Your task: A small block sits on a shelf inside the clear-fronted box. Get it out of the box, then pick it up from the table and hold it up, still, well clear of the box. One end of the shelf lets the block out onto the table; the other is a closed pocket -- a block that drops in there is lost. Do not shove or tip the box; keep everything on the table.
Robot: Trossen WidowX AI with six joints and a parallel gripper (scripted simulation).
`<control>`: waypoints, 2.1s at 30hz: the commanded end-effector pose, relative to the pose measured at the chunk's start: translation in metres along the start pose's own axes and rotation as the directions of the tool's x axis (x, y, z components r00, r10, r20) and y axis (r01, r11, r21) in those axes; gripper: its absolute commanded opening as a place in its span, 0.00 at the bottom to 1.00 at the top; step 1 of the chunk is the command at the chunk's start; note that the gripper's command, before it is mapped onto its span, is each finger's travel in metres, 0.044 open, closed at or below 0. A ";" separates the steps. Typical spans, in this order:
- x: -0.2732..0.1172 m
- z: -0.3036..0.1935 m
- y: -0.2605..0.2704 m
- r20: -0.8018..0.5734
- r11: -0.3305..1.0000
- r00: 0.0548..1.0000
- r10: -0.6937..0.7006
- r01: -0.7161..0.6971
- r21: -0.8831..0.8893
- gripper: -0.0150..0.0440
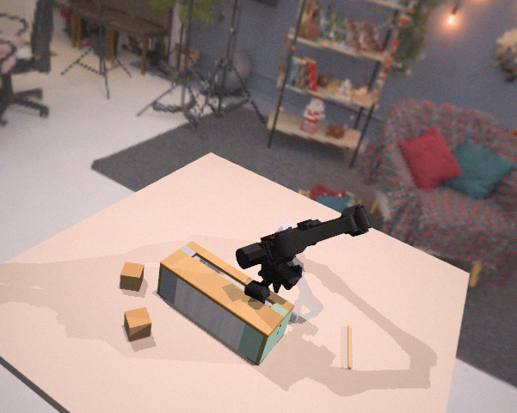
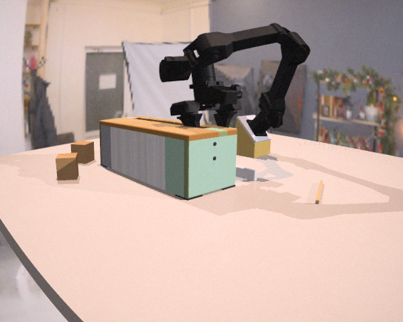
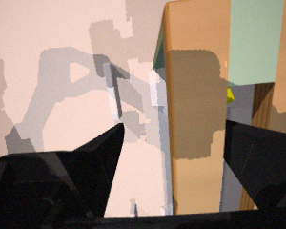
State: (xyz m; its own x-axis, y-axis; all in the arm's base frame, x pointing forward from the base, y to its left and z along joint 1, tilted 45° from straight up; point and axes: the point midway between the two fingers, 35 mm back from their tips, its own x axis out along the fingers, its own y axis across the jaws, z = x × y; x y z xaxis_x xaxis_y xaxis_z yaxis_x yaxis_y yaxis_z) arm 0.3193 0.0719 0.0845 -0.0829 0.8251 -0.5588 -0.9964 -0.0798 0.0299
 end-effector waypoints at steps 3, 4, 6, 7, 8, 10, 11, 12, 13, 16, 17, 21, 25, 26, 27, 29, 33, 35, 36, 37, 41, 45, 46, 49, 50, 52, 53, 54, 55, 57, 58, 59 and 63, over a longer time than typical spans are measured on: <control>0.003 0.013 0.000 0.003 1.000 1.000 0.000 0.000 -0.002 0.93; 0.003 0.015 0.000 0.003 1.000 1.000 0.000 0.000 -0.002 0.93; 0.002 0.016 0.000 0.003 1.000 1.000 0.000 0.000 -0.002 0.93; -0.003 0.016 -0.001 0.002 1.000 1.000 0.000 0.000 -0.001 0.93; -0.008 0.016 -0.001 0.000 1.000 1.000 -0.001 0.001 -0.001 0.93; -0.025 0.017 -0.002 -0.002 1.000 1.000 -0.001 0.001 0.000 0.93; -0.034 0.018 -0.002 -0.003 1.000 1.000 0.000 0.000 0.001 0.93; -0.044 0.019 -0.001 -0.003 1.000 1.000 0.000 0.000 0.001 0.93; -0.052 0.020 -0.001 -0.002 1.000 1.000 0.001 -0.001 0.001 0.93; -0.060 0.021 0.000 -0.002 1.000 1.000 0.001 -0.001 0.001 0.93; -0.060 0.021 0.000 -0.002 1.000 1.000 0.001 -0.001 0.001 0.93; -0.057 0.023 0.000 -0.016 0.997 0.999 -0.030 0.029 -0.073 0.84; -0.059 0.037 0.013 -0.089 0.868 0.988 -0.123 0.064 -0.493 0.74; -0.059 0.041 0.017 -0.106 0.805 0.983 -0.150 0.059 -0.590 0.74; -0.060 0.044 0.020 -0.121 0.732 0.977 -0.178 0.049 -0.680 0.74; -0.060 0.050 0.027 -0.147 0.560 0.961 -0.235 0.011 -0.828 0.74; -0.061 0.061 0.040 -0.179 0.157 0.917 -0.356 -0.130 -0.979 0.74; -0.061 0.064 0.044 -0.183 0.026 0.900 -0.395 -0.188 -0.982 0.74; -0.061 0.065 0.044 -0.183 0.009 0.898 -0.400 -0.196 -0.981 0.74; -0.061 0.065 0.044 -0.183 0.009 0.898 -0.400 -0.196 -0.981 0.74; -0.061 0.065 0.044 -0.183 0.009 0.898 -0.400 -0.196 -0.981 0.74; -0.061 0.065 0.044 -0.183 0.009 0.898 -0.400 -0.196 -0.981 0.74; -0.061 0.065 0.044 -0.183 0.009 0.898 -0.400 -0.196 -0.981 0.74; -0.042 0.059 0.042 -0.189 0.010 0.898 -0.397 -0.201 -0.979 0.74; -0.028 0.056 0.041 -0.190 0.010 0.898 -0.396 -0.203 -0.979 0.74; -0.002 0.050 0.042 -0.189 0.009 0.898 -0.397 -0.202 -0.979 0.74; 0.011 0.047 0.044 -0.187 0.009 0.898 -0.399 -0.200 -0.980 0.74; 0.022 0.045 0.045 -0.183 0.008 0.898 -0.400 -0.196 -0.981 0.74; 0.028 0.044 0.047 -0.181 0.008 0.898 -0.401 -0.194 -0.981 0.74; 0.030 0.044 0.047 -0.180 0.008 0.898 -0.401 -0.193 -0.981 0.74; 0.030 0.044 0.047 -0.180 0.008 0.898 -0.401 -0.193 -0.981 0.74; 0.030 0.044 0.047 -0.180 0.008 0.898 -0.401 -0.193 -0.981 0.74; 0.030 0.044 0.047 -0.180 0.008 0.898 -0.401 -0.193 -0.981 0.74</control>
State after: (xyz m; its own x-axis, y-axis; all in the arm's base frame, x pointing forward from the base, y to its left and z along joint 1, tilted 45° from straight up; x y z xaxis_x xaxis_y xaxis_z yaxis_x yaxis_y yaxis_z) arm 0.2699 0.1142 0.1080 0.3207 0.6744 -0.6651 0.0270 -0.7084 -0.7053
